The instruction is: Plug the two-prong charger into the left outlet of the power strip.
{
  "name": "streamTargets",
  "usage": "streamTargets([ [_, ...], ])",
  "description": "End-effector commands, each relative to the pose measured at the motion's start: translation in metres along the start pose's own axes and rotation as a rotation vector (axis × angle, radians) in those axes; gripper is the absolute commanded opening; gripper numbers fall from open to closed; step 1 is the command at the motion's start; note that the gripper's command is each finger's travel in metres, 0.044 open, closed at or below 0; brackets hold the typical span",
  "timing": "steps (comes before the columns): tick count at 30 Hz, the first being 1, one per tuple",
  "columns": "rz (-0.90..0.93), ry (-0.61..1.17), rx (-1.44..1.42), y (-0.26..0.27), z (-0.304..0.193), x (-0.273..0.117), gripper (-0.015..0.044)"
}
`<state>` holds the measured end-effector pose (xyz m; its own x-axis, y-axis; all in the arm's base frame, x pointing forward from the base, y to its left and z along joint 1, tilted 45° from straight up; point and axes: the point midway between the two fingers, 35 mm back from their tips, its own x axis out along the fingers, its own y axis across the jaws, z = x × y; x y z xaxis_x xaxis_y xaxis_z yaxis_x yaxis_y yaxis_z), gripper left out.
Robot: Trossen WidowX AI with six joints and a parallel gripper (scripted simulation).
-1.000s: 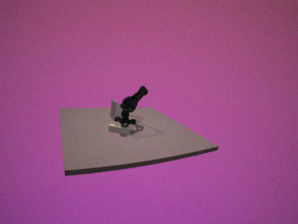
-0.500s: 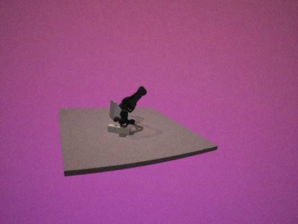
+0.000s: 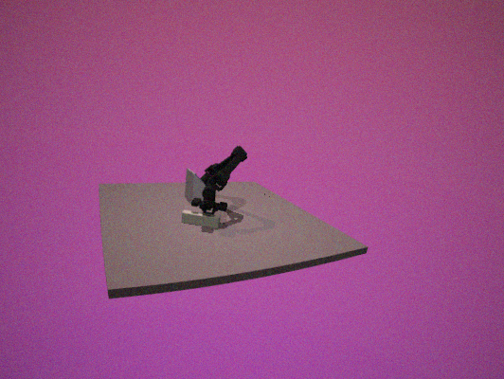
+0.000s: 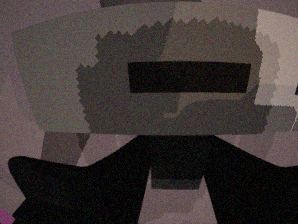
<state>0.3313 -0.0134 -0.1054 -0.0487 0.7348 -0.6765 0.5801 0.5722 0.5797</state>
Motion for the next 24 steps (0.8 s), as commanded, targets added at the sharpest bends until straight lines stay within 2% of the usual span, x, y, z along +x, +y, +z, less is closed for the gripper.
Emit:
streamTargets([
  [1, -0.003, -0.025, -0.019, 0.001, 0.0071, -0.0021, 0.0],
  [24, -0.003, -0.025, -0.019, 0.0011, 0.0042, -0.003, 0.0],
])
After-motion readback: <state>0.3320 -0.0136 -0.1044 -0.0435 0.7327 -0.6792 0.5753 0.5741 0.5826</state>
